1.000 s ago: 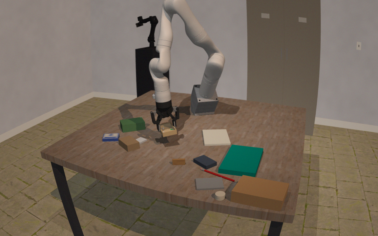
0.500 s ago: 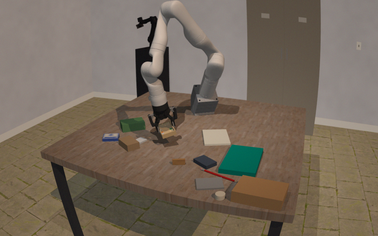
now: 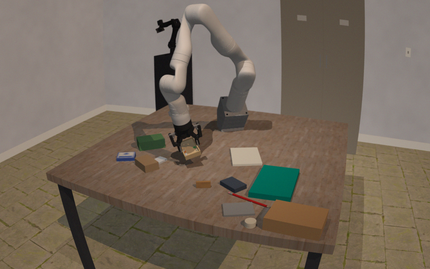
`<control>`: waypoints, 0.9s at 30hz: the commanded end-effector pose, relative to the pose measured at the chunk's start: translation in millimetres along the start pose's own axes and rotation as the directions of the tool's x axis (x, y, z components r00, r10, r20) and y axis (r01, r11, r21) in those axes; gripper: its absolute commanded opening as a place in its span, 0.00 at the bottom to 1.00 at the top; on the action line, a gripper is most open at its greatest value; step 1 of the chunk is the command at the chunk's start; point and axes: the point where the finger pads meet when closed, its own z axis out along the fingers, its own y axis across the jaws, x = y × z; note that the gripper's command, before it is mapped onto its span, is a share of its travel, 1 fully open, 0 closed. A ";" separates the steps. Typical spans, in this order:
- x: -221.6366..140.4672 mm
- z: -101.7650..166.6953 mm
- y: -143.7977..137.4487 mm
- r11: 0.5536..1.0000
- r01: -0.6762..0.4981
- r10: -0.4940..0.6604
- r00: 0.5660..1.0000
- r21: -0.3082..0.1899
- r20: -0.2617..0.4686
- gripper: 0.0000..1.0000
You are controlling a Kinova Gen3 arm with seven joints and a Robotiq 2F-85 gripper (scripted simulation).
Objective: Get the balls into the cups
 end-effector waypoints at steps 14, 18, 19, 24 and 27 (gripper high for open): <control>0.7 0.5 0.2 0.999 -0.001 0.000 0.999 0.051 0.037 0.74; 1.1 0.4 0.8 0.997 -0.002 -0.002 0.998 0.073 0.060 0.74; 1.3 0.4 1.0 0.996 -0.003 -0.003 0.997 0.085 0.071 0.74; 2.4 0.2 2.5 0.990 -0.009 -0.010 0.992 0.141 0.128 0.74; 3.0 0.2 3.3 0.984 -0.014 -0.015 0.987 0.176 0.162 0.74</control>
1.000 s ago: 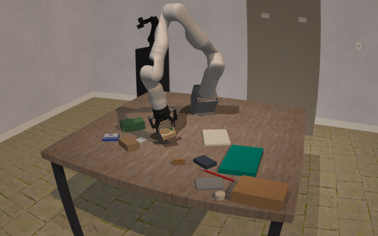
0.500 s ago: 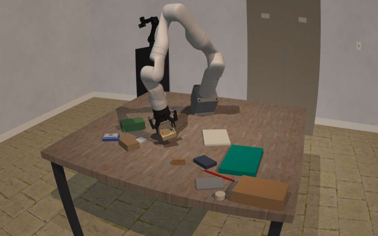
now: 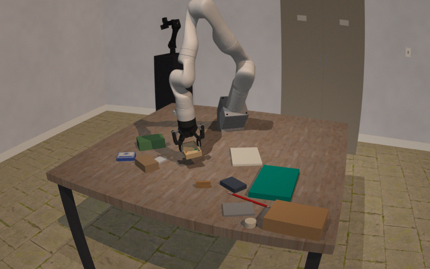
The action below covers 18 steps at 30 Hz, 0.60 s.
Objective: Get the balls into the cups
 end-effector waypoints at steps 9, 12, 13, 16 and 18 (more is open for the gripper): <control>8.3 -4.5 1.1 0.995 -0.014 0.005 0.996 0.099 0.093 0.74; 10.6 -4.0 4.3 0.996 -0.013 0.006 0.996 0.087 0.084 0.74; 10.2 -4.3 3.4 0.996 -0.014 0.006 0.996 0.088 0.085 0.74; 8.1 -4.5 1.4 0.994 -0.015 0.006 0.996 0.110 0.085 0.74; 8.1 -4.5 1.5 0.993 -0.016 0.006 0.997 0.115 0.082 0.74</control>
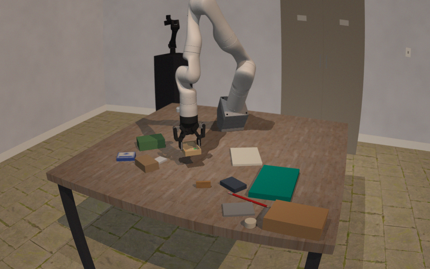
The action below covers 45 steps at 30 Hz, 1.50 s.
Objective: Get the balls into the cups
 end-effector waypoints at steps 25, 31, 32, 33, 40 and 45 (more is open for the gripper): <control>1.8 -0.9 0.7 1.000 0.000 0.000 1.000 0.004 0.016 0.74; 1.3 -0.7 0.6 1.000 0.000 -0.001 1.000 0.011 0.015 0.74; 1.4 -0.7 0.7 1.000 0.000 -0.001 1.000 0.010 0.015 0.74; 1.2 -0.7 0.5 1.000 0.000 -0.001 1.000 0.012 0.016 0.74; 1.8 -0.9 0.8 1.000 0.000 0.000 1.000 0.008 0.014 0.74; 2.0 -0.9 0.5 1.000 0.001 -0.001 0.999 0.001 0.040 0.74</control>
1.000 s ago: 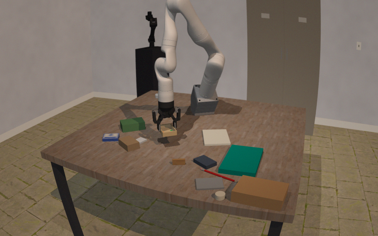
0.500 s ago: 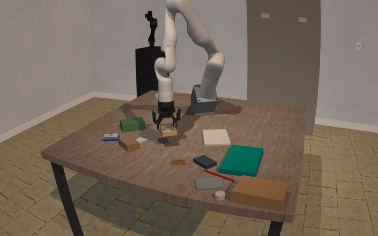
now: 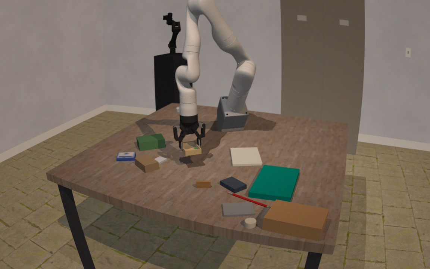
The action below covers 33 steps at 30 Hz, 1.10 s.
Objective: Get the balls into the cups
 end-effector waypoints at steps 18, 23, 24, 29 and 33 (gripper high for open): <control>0.6 -0.4 -1.2 1.000 0.005 -0.005 1.000 -0.001 -0.031 0.74; 0.4 0.0 -0.6 1.000 0.006 -0.005 1.000 0.005 -0.024 0.74; 0.3 -0.6 -2.0 1.000 0.005 -0.005 1.000 -0.004 -0.030 0.74; 0.2 -0.5 -1.9 1.000 0.005 -0.005 0.999 -0.003 -0.033 0.74; 0.1 0.0 -1.3 1.000 0.006 -0.006 1.000 0.003 -0.006 0.74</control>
